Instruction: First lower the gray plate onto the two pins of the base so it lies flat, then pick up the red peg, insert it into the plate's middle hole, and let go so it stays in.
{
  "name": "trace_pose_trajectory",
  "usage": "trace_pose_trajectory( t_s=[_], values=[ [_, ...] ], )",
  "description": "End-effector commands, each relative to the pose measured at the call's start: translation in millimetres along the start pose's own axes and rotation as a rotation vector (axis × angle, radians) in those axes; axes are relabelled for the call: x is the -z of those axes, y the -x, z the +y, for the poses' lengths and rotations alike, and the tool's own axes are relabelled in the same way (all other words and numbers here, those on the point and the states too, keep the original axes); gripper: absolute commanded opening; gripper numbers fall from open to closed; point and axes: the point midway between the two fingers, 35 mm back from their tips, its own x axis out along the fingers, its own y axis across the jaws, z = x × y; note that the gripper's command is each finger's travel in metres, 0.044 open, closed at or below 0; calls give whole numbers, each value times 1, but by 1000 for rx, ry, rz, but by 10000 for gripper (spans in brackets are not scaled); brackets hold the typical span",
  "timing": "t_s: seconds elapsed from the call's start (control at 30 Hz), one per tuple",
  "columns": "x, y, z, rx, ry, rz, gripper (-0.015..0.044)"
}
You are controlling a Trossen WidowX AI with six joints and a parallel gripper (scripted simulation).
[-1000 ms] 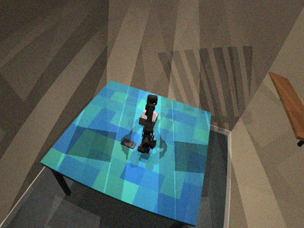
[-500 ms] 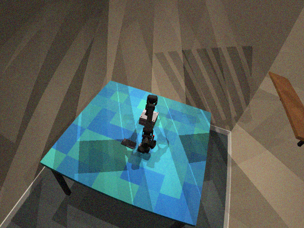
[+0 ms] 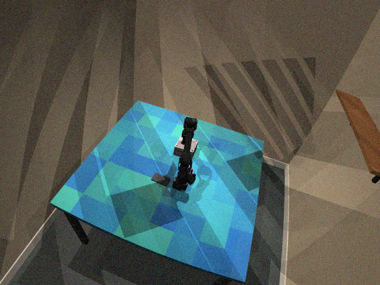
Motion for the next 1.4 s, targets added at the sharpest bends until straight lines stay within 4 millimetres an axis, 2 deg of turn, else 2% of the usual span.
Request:
trace_pose_trajectory(
  t_s=[0.0, 1.03, 1.2, 1.37],
  values=[
    [-1, 16, -3, 11, -2, 0, 0],
    [-3, 114, 7, 11, -2, 0, 0],
    [-1, 115, 7, 11, -2, 0, 0],
    [13, 107, 3, 12, -3, 1, 0]
  ],
)
